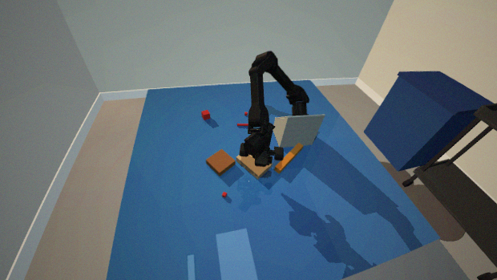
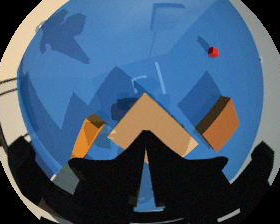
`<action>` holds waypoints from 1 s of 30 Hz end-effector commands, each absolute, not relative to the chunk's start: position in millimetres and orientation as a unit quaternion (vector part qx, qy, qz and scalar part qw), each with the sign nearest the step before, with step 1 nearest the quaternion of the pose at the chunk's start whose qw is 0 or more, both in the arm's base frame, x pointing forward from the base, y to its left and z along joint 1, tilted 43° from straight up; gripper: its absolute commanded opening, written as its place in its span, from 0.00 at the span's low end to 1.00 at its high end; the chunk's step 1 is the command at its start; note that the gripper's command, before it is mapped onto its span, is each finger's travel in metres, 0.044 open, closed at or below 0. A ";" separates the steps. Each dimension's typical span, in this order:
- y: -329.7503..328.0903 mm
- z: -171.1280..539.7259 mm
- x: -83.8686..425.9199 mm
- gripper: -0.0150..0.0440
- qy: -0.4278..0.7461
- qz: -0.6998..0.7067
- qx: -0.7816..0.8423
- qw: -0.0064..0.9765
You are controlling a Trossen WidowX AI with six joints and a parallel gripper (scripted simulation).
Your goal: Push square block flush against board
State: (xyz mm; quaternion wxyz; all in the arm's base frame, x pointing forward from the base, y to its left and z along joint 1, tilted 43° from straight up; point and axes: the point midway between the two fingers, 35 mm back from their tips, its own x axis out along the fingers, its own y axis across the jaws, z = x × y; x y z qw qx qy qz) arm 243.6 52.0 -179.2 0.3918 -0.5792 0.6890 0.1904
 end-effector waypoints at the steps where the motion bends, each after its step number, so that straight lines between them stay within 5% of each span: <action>1: 57.3 -185.2 237.1 0.25 0.677 0.233 -0.602 0.353; 21: 76.2 -208.2 200.9 0.25 0.565 0.442 -0.686 0.124; 30: 45.9 -244.8 196.6 0.25 0.550 0.460 -0.690 0.098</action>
